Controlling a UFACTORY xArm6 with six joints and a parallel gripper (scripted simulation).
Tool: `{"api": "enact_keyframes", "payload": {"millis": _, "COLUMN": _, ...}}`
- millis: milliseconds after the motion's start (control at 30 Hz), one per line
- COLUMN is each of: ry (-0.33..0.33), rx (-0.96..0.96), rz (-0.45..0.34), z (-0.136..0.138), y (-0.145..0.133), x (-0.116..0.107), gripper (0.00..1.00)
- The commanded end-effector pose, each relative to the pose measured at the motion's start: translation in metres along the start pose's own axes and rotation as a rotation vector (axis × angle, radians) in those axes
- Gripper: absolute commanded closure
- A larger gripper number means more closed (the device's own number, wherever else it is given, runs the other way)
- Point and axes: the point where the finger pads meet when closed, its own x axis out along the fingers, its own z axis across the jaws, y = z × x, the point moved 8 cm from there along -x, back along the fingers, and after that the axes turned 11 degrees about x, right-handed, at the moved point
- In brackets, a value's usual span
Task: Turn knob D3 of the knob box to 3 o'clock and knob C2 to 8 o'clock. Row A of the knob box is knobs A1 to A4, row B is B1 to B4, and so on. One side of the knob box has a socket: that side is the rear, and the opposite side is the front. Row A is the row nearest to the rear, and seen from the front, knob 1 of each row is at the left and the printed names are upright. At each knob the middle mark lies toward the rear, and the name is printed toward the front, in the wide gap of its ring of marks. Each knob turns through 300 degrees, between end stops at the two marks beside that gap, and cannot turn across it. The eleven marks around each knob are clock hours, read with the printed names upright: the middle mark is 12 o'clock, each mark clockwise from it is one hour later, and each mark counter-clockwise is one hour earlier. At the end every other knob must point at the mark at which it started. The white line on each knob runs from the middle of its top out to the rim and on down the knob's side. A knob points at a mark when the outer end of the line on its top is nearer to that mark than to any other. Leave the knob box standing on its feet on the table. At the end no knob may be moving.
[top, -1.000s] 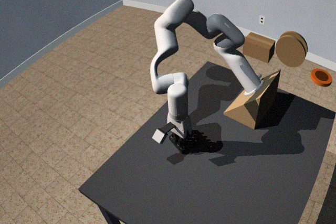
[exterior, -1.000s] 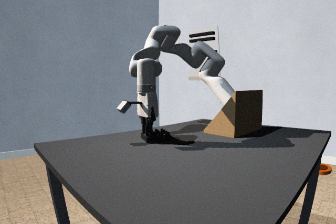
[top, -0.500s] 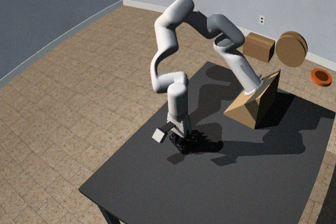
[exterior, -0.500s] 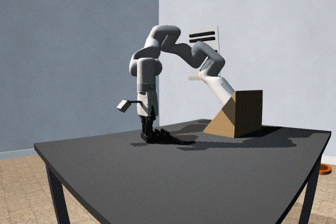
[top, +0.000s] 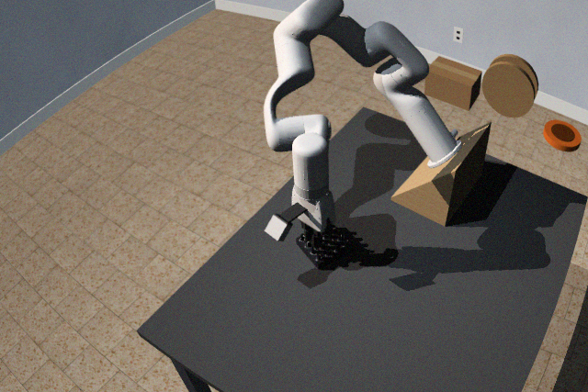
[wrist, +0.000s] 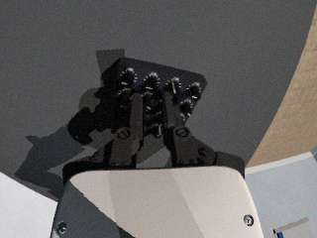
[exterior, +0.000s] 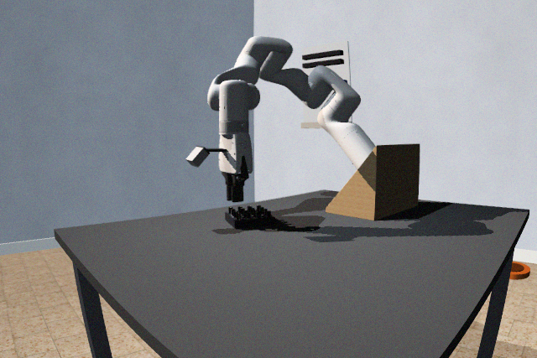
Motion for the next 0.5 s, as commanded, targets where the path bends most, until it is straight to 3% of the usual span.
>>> {"api": "enact_keyframes", "payload": {"millis": 0, "ry": 0.001, "rx": 0.001, "rz": 0.002, "z": 0.0, "y": 0.0007, "x": -0.0021, "gripper": 0.81}}
{"api": "enact_keyframes", "payload": {"millis": 367, "ry": 0.001, "rx": 0.001, "rz": 0.002, "z": 0.0, "y": 0.0007, "x": -0.0023, "gripper": 0.81}}
{"api": "enact_keyframes", "payload": {"millis": 400, "ry": 0.001, "rx": 0.001, "rz": 0.002, "z": 0.0, "y": 0.0007, "x": -0.0024, "gripper": 0.0}}
{"api": "enact_keyframes", "payload": {"millis": 467, "ry": 0.001, "rx": 0.001, "rz": 0.002, "z": 0.0, "y": 0.0007, "x": -0.0034, "gripper": 0.0}}
